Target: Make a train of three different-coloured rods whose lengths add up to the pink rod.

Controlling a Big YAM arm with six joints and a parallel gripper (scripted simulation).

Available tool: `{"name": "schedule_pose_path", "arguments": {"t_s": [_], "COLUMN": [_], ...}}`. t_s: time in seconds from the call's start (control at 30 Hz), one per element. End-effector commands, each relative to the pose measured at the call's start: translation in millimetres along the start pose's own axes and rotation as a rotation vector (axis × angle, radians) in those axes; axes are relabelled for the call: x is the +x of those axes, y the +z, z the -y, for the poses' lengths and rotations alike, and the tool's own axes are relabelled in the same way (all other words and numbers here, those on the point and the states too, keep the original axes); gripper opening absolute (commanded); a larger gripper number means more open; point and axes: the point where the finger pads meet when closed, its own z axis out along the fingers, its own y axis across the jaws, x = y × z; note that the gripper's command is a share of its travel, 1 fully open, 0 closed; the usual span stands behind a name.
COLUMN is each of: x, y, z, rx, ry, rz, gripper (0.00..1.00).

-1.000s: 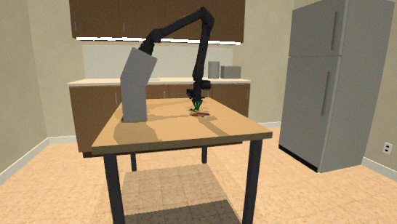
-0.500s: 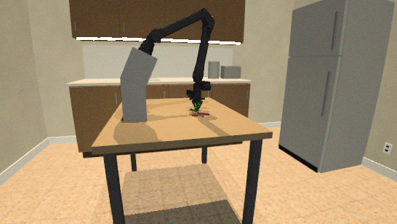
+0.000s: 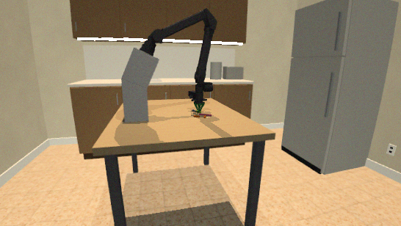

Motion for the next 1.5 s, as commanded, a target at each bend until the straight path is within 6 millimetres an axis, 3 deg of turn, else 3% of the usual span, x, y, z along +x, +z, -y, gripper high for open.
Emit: {"name": "schedule_pose_path", "arguments": {"t_s": [0.0,0.93,1.37,1.47], "x": [5.8,5.8,5.8,5.8], "y": [1.1,1.1,1.1,1.1], "z": [-1.9,-1.9,-1.9,-1.9], "rx": [0.007,0.007,0.007,0.007], "ry": [0.001,0.001,0.001,0.001], "rz": [-0.002,-0.002,-0.002,-0.002], "gripper": [0.04,0.04,0.23,0.23]}}
